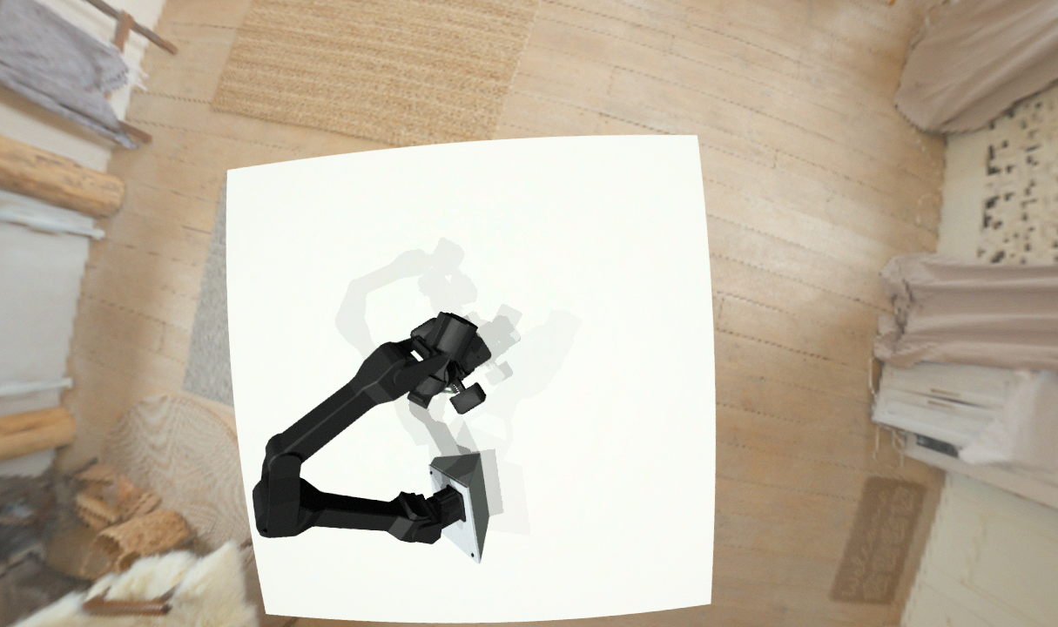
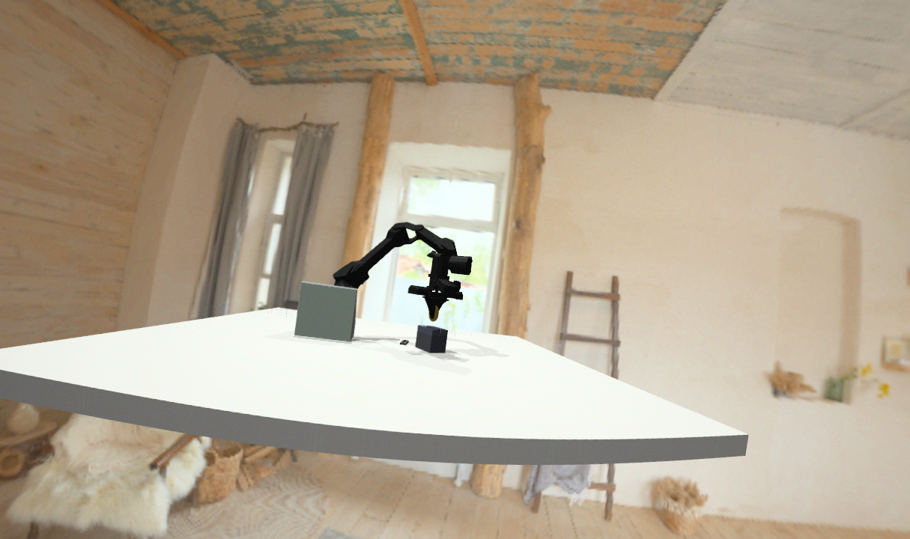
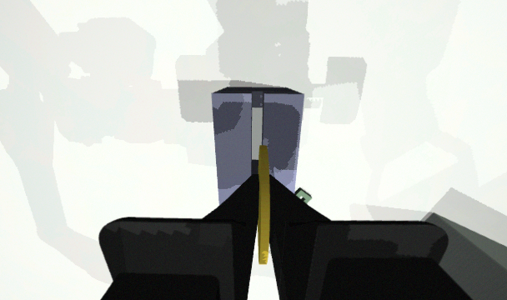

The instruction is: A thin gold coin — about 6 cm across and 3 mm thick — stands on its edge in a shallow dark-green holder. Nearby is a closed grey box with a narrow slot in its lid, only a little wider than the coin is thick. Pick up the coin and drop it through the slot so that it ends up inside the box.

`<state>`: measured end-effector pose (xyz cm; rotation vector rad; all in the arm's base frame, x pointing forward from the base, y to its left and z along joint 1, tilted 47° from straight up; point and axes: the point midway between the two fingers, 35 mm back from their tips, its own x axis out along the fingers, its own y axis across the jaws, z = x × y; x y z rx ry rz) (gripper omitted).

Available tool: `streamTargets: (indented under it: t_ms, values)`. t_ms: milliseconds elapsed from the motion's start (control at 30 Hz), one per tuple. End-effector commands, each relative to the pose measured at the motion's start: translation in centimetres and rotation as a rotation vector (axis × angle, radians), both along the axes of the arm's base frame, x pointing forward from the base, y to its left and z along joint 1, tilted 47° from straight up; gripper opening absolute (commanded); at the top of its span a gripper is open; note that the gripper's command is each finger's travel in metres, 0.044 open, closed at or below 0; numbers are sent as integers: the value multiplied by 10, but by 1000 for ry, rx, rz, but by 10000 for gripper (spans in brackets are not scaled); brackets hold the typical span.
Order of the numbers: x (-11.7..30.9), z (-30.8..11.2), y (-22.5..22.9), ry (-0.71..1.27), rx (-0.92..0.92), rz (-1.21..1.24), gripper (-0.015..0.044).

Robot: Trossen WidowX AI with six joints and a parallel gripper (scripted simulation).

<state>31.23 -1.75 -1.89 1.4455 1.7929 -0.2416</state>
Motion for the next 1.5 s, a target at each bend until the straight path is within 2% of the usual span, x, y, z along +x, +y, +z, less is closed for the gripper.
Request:
streamTargets:
  t_ms: [0, 1467]
  values:
    - [4, 1, -4, -14, -6, 7, 0]
    - [2, -6, 6, -1, -4, -7, 0]
